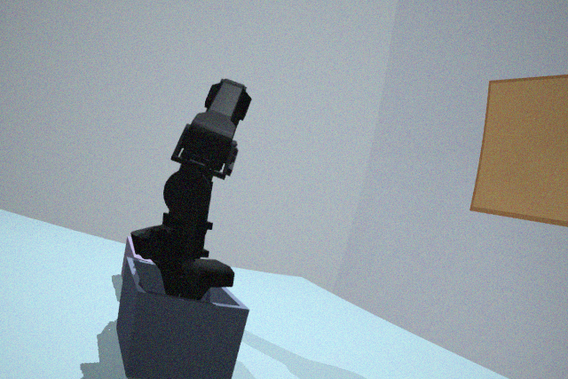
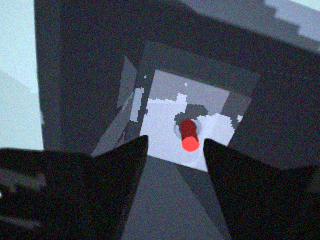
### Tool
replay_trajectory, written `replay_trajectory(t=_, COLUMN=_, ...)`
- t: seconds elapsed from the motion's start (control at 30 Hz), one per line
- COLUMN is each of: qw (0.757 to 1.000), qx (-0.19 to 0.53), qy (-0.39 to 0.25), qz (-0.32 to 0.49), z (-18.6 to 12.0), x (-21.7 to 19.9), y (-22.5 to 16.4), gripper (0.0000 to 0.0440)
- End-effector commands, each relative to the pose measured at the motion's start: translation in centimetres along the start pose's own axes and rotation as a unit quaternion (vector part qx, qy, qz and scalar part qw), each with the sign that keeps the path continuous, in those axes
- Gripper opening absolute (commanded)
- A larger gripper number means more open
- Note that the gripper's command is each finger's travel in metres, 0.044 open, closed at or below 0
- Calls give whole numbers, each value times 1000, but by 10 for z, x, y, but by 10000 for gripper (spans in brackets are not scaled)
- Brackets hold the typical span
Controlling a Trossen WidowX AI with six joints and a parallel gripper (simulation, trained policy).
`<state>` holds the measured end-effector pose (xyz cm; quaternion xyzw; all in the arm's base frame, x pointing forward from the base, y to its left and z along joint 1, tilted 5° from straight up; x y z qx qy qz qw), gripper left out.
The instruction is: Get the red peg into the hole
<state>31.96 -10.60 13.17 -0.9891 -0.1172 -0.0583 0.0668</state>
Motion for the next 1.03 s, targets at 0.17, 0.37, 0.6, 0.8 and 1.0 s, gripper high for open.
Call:
replay_trajectory(t=0.17, qw=999, qx=22, qy=23, qz=2, z=-16, x=3, y=10, gripper=233)
replay_trajectory(t=0.37, qw=999, qx=27, qy=44, qz=4, z=-29, x=6, y=17, gripper=243)
replay_trajectory(t=0.6, qw=997, qx=25, qy=73, qz=3, z=-45, x=9, y=25, gripper=256)
replay_trajectory(t=0.8, qw=995, qx=20, qy=102, qz=-1, z=-62, x=13, y=33, gripper=260)
replay_trajectory(t=1.0, qw=991, qx=13, qy=135, qz=-11, z=-82, x=17, y=41, gripper=261)
Point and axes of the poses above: the point midway between the two fingers, 35 mm back from their tips, its own z axis out along the fingers, its own x axis across the jaws, y = z × x, the point moved 8 cm from there along -z, back along the fingers, and after that the axes turned 2 degrees about -z, right-handed, at the moved point
